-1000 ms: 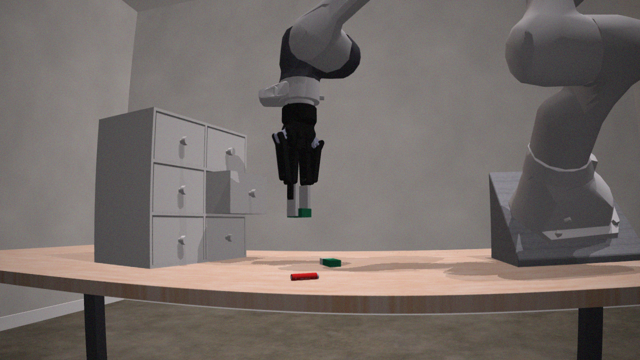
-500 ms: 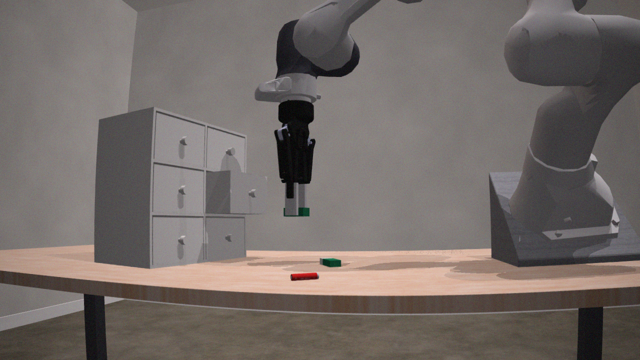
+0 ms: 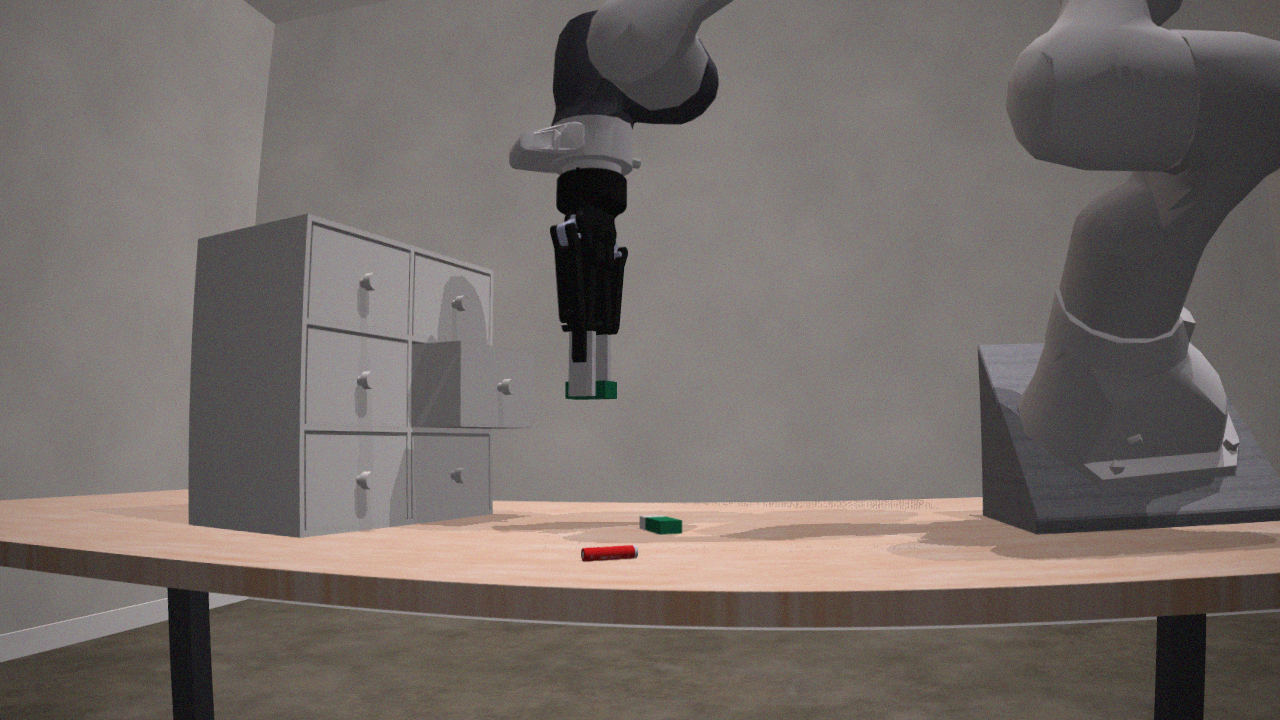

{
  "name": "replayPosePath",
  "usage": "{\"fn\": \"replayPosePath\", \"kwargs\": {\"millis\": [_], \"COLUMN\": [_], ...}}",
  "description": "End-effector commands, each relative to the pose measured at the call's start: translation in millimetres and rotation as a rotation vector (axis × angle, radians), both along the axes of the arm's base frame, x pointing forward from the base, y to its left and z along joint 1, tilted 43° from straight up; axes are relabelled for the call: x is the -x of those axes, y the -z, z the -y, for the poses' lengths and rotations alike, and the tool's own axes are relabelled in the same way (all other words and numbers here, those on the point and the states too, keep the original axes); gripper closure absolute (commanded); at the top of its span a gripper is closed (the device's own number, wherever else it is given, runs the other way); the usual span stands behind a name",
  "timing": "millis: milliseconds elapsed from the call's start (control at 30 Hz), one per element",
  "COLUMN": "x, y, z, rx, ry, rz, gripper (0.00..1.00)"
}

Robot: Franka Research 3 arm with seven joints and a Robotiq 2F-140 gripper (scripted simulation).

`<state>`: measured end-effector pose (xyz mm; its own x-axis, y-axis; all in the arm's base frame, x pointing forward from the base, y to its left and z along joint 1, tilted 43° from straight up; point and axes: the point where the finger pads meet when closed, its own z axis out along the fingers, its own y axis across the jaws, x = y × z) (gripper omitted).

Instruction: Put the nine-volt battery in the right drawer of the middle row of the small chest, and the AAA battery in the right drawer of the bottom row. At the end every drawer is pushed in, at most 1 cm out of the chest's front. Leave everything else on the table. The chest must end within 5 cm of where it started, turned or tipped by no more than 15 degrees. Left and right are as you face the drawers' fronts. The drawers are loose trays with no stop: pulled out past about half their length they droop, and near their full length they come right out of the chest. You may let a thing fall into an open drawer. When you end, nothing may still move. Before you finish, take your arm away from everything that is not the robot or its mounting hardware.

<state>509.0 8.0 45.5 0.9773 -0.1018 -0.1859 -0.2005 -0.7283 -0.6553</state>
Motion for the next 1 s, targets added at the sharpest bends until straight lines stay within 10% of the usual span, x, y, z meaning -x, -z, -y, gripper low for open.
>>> {"fn": "replayPosePath", "kwargs": {"millis": [0,967], "x": [2.5,-3.2], "y": [-11.8,-68.0], "z": [11,62], "rx": [-0.003,-0.003], "ry": [-0.017,-0.017], "rz": [-0.001,-0.001], "gripper": [0.86,0.86]}}
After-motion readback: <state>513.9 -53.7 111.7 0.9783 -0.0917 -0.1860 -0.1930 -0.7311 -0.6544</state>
